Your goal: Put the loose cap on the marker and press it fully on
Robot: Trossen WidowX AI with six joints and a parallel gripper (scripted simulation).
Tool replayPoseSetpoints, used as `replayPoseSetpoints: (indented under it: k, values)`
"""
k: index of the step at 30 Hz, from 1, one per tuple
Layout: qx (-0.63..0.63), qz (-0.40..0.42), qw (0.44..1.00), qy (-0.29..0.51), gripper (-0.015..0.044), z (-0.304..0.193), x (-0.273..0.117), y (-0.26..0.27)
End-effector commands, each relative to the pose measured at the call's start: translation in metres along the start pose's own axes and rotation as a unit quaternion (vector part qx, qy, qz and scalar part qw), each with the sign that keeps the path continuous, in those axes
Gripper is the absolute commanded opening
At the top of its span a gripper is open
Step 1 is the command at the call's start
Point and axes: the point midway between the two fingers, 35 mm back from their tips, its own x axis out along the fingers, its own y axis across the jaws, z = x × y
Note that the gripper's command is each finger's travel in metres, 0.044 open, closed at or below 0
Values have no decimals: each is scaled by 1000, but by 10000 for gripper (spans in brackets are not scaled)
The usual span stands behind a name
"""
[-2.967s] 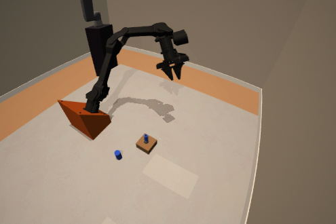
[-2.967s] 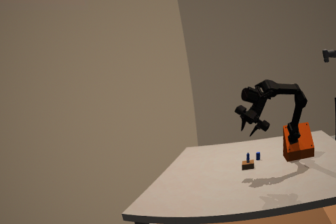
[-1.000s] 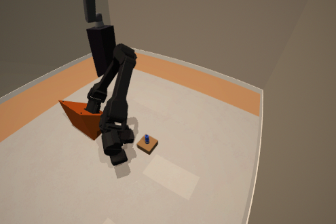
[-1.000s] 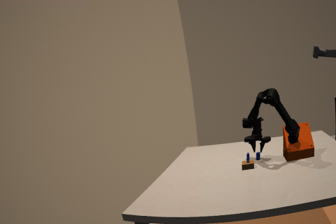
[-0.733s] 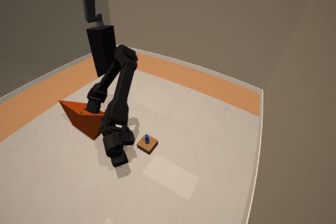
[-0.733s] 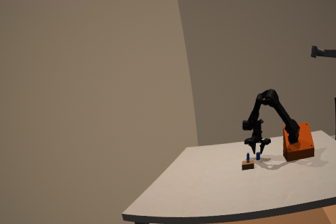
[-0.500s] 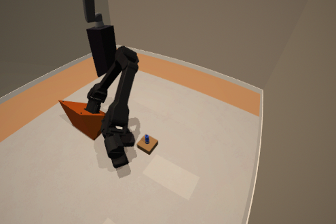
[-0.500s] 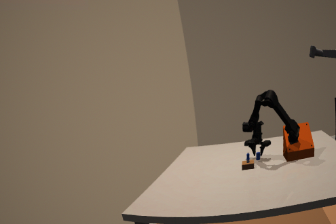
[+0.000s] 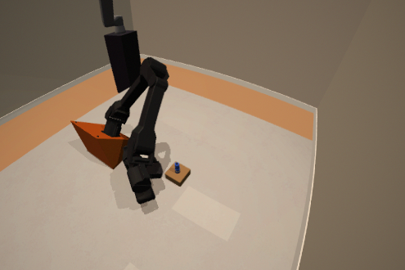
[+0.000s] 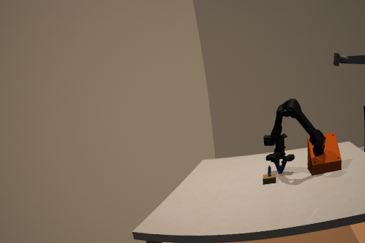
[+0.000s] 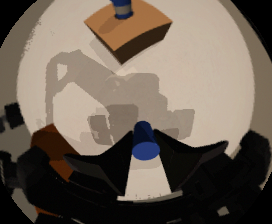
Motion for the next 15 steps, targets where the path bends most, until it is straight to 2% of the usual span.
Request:
replayPoseSetpoints:
  k: [1,5,8,15]
  values:
    - [1,0,1000,-2,104,1,0,0]
    - [1,0,1000,-2,78,1,0,0]
    - [12,-8,1000,-3,0,-1,-3,-4]
    - [13,-9,1000,-2,0,-1,-18,-6]
